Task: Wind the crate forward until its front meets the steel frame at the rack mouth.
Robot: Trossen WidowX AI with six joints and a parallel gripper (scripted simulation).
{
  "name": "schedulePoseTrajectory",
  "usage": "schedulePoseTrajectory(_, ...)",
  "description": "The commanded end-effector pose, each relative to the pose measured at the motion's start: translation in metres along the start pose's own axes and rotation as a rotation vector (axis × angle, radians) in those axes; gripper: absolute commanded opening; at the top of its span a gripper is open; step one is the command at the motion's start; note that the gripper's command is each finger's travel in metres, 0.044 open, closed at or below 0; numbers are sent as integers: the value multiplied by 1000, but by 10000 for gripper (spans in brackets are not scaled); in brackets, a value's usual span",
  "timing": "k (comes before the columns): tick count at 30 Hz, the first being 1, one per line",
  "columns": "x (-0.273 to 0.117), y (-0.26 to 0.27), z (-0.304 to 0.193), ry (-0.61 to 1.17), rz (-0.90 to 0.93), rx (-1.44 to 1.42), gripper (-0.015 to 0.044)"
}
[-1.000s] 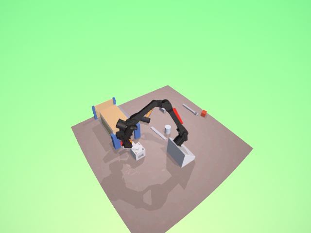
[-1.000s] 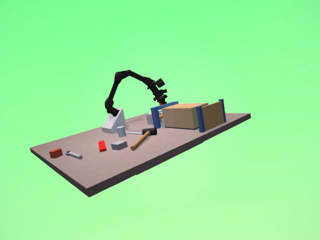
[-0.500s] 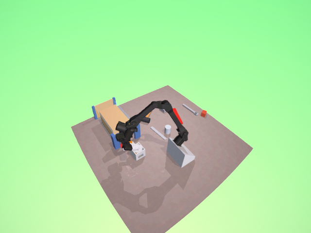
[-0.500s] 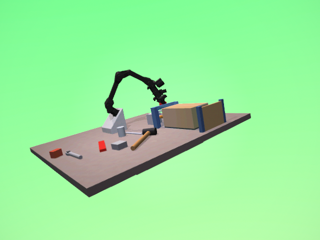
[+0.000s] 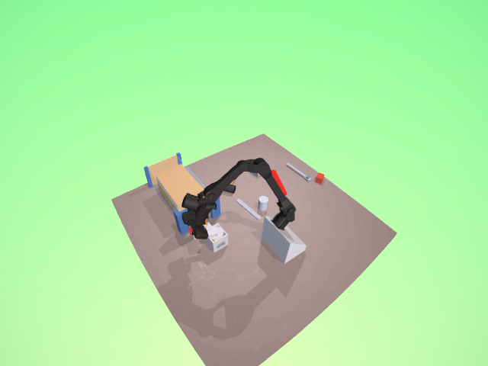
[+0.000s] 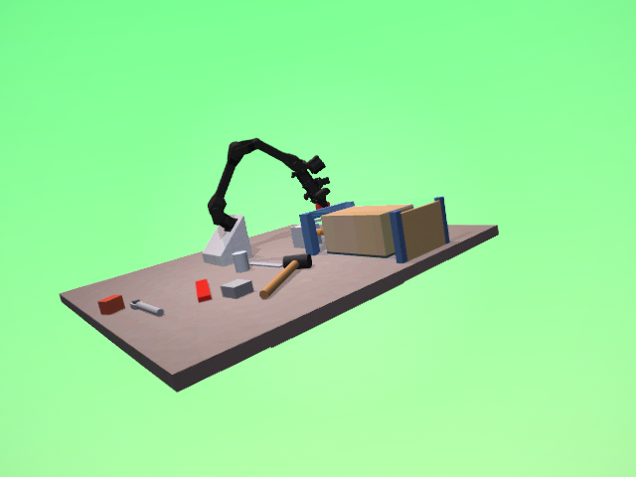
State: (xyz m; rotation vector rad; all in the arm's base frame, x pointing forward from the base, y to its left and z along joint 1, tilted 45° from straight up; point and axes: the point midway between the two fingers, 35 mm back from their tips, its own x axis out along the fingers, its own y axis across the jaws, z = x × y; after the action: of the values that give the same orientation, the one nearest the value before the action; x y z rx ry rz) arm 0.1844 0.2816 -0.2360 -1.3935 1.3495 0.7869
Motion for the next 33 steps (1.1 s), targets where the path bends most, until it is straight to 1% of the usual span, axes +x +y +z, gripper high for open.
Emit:
schedulePoseTrajectory(1, 0, 27, -5, 10, 46, -28, 0)
schedulePoseTrajectory(33, -9, 64, -21, 10, 49, -29, 0)
